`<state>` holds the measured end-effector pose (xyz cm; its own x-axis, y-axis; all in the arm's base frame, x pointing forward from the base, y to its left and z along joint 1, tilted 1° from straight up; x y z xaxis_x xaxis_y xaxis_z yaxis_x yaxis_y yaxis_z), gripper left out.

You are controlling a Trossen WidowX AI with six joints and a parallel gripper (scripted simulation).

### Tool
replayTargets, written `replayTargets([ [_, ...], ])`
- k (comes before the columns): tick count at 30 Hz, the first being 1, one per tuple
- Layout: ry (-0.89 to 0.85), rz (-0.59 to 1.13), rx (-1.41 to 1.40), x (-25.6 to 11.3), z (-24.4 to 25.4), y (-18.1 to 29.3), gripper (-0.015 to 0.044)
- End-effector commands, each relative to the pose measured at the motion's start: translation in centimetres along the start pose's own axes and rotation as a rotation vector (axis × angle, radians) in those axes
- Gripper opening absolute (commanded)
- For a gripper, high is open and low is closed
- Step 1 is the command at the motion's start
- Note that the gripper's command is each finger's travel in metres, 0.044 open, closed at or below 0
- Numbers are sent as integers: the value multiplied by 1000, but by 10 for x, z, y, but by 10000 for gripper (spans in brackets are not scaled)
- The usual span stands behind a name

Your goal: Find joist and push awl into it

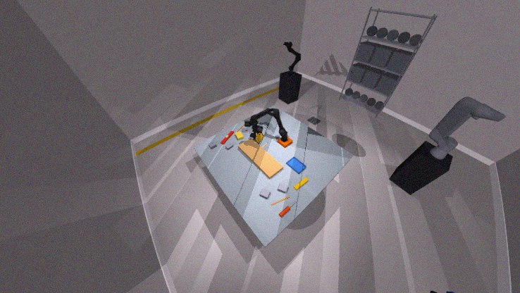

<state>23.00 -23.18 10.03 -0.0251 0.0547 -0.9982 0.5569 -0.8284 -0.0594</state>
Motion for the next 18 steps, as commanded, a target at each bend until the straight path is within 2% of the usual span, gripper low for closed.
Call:
replayTargets([
  [1, 1, 11, -5, -13, 0, 0, 0],
  [18, 1, 11, -5, -43, 0, -5, 0],
])
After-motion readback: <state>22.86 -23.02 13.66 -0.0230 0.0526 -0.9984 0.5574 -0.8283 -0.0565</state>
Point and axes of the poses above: the point midway between the two fingers, 35 mm back from their tips, its own x axis out along the fingers, its own z axis across the jaws, y = z × x, the point moved 5 cm from there along -x, back along the fingers, and after that the axes turned 3 degrees about -x, right-handed, at the moved point
